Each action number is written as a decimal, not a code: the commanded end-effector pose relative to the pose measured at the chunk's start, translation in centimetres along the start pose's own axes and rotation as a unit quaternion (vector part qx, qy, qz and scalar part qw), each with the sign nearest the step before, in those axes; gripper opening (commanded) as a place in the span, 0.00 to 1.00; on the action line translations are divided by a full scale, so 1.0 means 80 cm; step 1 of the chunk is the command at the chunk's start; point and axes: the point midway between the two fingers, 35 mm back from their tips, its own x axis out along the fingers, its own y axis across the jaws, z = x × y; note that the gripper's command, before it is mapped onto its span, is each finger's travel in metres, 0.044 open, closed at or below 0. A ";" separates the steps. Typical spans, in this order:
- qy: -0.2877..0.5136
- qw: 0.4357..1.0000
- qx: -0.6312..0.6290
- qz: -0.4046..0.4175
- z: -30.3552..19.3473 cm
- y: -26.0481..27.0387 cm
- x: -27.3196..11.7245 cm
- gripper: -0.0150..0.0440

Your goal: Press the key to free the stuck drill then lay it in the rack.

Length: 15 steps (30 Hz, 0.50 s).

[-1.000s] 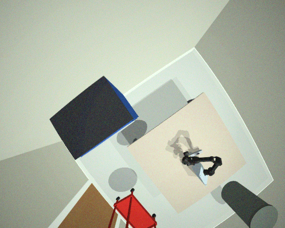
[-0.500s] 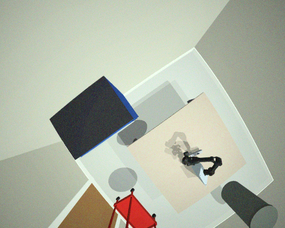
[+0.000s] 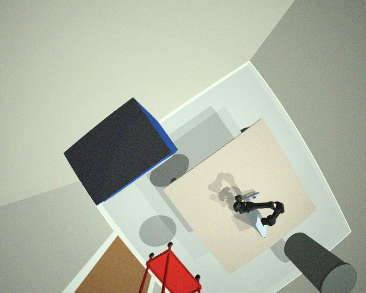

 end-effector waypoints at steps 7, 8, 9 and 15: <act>-0.003 1.000 0.002 -0.001 0.018 -0.001 -0.004 0.25; -0.003 1.000 0.002 -0.001 0.019 -0.001 -0.004 0.25; -0.003 1.000 0.002 -0.001 0.021 -0.001 -0.004 0.25; -0.003 1.000 0.003 -0.001 0.032 -0.001 -0.005 0.25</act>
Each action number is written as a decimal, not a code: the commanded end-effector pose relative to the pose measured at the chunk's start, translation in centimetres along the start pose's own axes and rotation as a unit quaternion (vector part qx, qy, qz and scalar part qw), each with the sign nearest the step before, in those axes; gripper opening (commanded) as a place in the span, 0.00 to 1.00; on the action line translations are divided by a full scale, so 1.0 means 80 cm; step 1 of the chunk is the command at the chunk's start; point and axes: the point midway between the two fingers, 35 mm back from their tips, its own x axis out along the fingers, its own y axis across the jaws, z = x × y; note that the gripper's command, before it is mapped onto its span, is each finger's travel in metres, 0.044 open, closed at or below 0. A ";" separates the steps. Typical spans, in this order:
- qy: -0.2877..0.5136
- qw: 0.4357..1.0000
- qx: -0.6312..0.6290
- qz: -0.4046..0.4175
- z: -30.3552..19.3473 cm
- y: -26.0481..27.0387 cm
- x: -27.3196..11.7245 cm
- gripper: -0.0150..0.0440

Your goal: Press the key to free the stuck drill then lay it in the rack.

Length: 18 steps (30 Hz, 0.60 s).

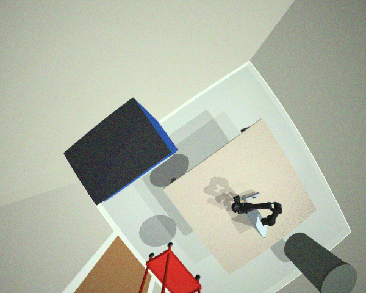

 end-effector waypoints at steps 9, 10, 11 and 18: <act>-0.003 1.000 0.002 0.000 0.027 0.000 -0.004 0.25; -0.003 1.000 0.002 0.000 0.029 0.000 -0.005 0.25; -0.004 1.000 0.002 0.000 0.031 0.000 -0.005 0.25; -0.004 1.000 0.002 0.000 0.045 0.000 -0.006 0.25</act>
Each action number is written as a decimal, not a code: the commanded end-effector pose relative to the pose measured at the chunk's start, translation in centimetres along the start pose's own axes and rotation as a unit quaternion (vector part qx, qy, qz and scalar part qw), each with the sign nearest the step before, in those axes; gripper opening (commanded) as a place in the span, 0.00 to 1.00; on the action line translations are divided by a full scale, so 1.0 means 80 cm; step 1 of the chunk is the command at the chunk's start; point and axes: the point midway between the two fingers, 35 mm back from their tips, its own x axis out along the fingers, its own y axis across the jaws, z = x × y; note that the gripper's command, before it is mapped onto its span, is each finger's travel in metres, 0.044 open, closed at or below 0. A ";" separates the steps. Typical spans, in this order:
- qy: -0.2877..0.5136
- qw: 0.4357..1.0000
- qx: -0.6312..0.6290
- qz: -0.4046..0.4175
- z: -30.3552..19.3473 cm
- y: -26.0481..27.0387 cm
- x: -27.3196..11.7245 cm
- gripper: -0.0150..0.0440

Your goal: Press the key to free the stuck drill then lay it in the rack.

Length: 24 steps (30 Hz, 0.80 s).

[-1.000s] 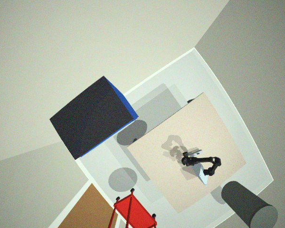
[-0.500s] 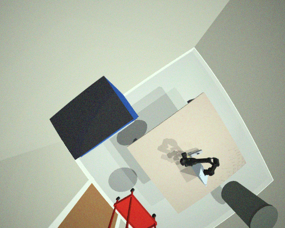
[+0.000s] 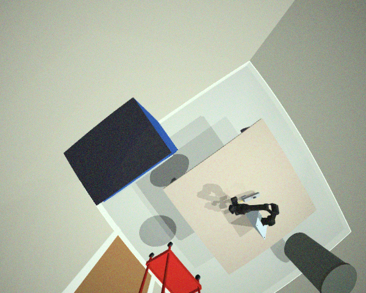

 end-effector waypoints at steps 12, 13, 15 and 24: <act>-0.003 1.000 0.002 0.000 0.017 0.000 -0.006 0.25; -0.003 1.000 0.002 0.000 0.017 0.000 -0.007 0.25; -0.003 1.000 0.002 0.000 0.017 0.000 -0.008 0.25; -0.003 1.000 0.002 0.000 0.016 -0.001 -0.012 0.25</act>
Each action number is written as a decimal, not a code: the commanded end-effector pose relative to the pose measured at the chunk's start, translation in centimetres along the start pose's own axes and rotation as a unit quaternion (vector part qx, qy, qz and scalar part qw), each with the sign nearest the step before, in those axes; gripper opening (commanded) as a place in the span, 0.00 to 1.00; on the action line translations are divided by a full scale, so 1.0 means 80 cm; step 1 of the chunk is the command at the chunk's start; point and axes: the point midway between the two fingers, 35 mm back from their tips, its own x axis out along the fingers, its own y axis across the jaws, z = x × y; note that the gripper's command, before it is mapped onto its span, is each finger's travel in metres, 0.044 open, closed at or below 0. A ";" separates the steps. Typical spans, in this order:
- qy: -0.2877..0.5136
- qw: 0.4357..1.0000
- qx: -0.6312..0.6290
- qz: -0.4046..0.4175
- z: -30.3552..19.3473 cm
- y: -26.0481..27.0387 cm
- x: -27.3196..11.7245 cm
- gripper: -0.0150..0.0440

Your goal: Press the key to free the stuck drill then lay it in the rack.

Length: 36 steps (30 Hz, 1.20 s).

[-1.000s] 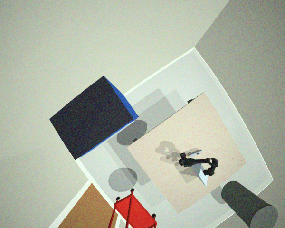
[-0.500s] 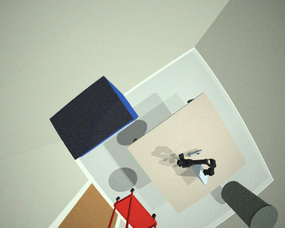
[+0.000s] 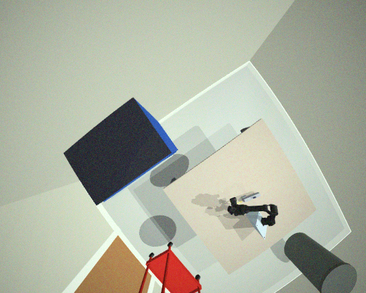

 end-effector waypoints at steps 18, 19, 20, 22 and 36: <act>-0.002 1.000 0.002 0.001 -0.003 -0.001 -0.013 0.25; -0.002 1.000 0.002 0.001 -0.003 -0.001 -0.013 0.25; -0.002 1.000 0.002 0.001 -0.003 -0.001 -0.014 0.25; -0.003 1.000 0.002 0.001 -0.003 -0.001 -0.015 0.25; -0.003 1.000 0.002 0.001 -0.004 -0.002 -0.022 0.25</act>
